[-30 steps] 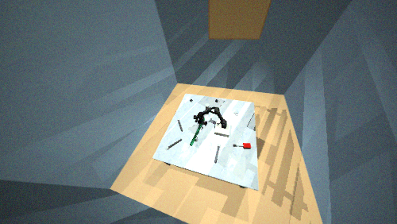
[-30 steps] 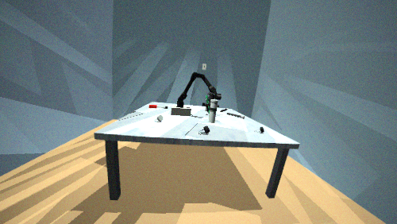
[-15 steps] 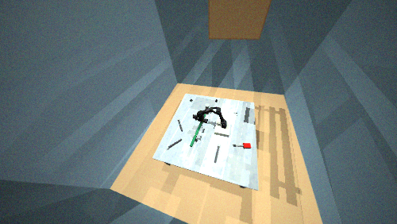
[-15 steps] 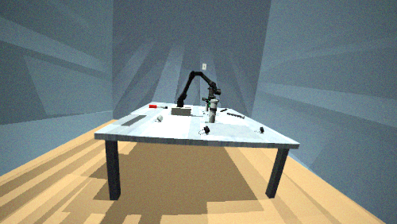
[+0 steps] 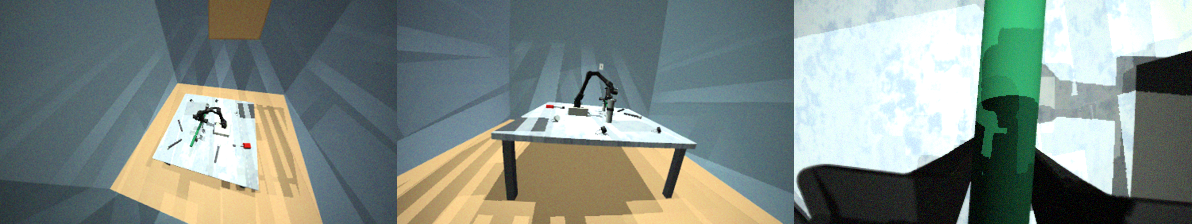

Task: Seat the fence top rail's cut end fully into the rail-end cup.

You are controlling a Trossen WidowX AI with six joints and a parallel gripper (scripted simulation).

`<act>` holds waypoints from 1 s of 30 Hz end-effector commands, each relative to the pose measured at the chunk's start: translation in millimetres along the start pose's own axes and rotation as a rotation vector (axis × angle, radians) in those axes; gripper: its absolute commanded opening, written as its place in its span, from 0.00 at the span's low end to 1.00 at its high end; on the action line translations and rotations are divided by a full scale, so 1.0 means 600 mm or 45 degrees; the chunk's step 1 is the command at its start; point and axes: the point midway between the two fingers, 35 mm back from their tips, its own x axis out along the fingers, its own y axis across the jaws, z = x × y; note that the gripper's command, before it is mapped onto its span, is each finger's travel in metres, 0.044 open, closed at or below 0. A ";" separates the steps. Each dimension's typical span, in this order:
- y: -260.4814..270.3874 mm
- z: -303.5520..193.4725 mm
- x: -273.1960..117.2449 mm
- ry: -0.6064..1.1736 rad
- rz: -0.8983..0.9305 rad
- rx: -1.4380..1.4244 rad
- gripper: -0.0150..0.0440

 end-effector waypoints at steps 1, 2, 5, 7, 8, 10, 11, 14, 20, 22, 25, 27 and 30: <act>0.001 0.001 -0.001 0.002 0.002 -0.002 0.25; 0.001 0.001 -0.002 0.002 0.002 -0.002 0.25; 0.002 0.002 -0.004 0.002 0.002 -0.002 0.25; 0.003 0.003 -0.006 0.002 0.002 -0.002 0.25; 0.003 0.004 -0.006 0.002 0.002 -0.002 0.25; 0.004 0.005 -0.008 0.002 0.002 -0.002 0.25; 0.005 0.005 -0.009 0.001 0.002 -0.002 0.25; 0.006 0.006 -0.011 0.001 0.002 -0.002 0.25; 0.010 0.008 -0.015 0.001 0.002 -0.002 0.25; 0.011 0.009 -0.016 0.001 0.003 -0.002 0.25; 0.013 0.010 -0.017 0.001 0.003 -0.002 0.25; 0.013 0.011 -0.016 0.001 0.002 -0.002 0.25; 0.012 0.015 -0.014 0.001 -0.001 -0.004 0.25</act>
